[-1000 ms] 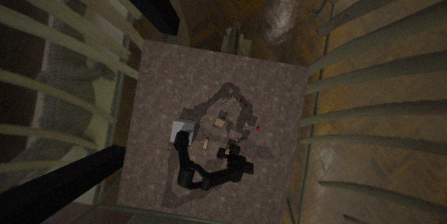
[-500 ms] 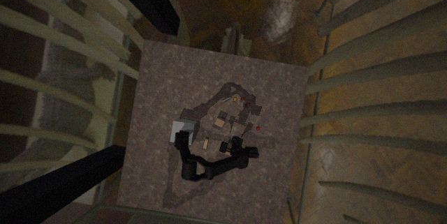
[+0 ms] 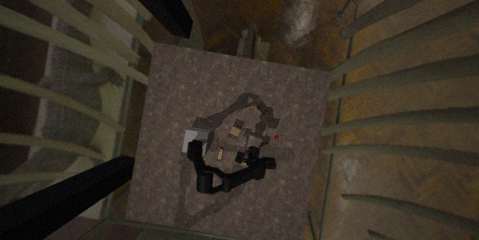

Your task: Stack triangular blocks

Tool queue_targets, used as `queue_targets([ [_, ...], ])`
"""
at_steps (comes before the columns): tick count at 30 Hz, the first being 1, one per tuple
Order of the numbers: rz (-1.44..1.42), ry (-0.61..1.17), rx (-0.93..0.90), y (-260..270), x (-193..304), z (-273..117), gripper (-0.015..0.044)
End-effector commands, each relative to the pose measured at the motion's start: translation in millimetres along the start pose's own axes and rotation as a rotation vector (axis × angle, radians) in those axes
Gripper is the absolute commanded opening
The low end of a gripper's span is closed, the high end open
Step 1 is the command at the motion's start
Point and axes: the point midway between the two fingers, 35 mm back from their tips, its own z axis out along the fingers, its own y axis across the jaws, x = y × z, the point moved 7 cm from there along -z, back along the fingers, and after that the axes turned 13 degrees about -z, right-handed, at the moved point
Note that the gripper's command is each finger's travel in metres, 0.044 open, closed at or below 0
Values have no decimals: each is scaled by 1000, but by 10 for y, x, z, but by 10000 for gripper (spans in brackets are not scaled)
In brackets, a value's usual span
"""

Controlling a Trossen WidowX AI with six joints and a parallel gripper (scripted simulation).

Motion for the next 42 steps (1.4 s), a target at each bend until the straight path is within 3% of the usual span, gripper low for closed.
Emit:
queue_targets([
  [1,-3,3,-3,1,6,89,440],
  [42,-9,6,-3,33,11,753,440],
])
